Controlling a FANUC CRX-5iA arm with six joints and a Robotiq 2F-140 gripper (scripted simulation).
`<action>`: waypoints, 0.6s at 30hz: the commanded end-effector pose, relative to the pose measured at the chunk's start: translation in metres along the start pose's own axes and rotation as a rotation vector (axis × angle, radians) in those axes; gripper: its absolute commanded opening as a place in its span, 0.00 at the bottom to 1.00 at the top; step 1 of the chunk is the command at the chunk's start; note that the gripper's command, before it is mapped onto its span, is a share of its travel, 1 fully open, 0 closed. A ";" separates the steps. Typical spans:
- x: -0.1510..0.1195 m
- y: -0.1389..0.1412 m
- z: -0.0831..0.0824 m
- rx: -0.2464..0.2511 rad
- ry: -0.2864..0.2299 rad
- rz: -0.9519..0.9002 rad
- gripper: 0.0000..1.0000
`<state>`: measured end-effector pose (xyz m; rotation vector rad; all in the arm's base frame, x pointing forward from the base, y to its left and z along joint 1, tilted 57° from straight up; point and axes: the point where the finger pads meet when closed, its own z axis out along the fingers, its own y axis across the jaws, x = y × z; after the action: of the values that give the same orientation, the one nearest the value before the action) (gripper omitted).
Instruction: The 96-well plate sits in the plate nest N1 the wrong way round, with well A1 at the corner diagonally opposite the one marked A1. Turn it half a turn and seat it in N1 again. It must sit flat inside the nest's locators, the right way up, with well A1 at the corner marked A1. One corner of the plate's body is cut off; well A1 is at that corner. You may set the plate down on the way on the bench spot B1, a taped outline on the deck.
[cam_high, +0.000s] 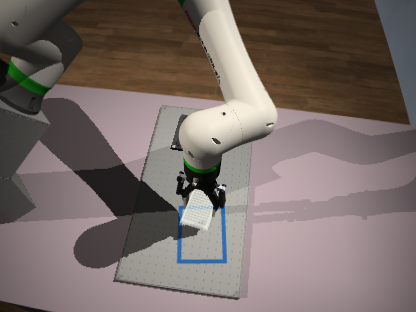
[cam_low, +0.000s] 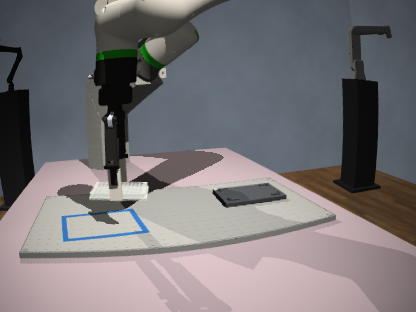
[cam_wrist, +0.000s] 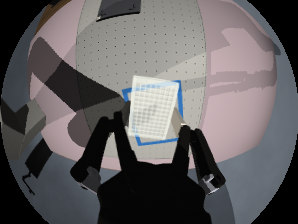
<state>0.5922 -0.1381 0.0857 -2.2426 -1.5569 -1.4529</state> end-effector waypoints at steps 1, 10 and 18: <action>-0.013 0.005 0.001 -0.014 0.016 -0.015 0.00; -0.034 0.015 0.001 -0.014 0.016 -0.015 0.00; -0.052 0.023 0.002 -0.014 0.016 -0.015 0.00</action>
<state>0.6072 -0.1815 0.0601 -2.2555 -1.5440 -1.4205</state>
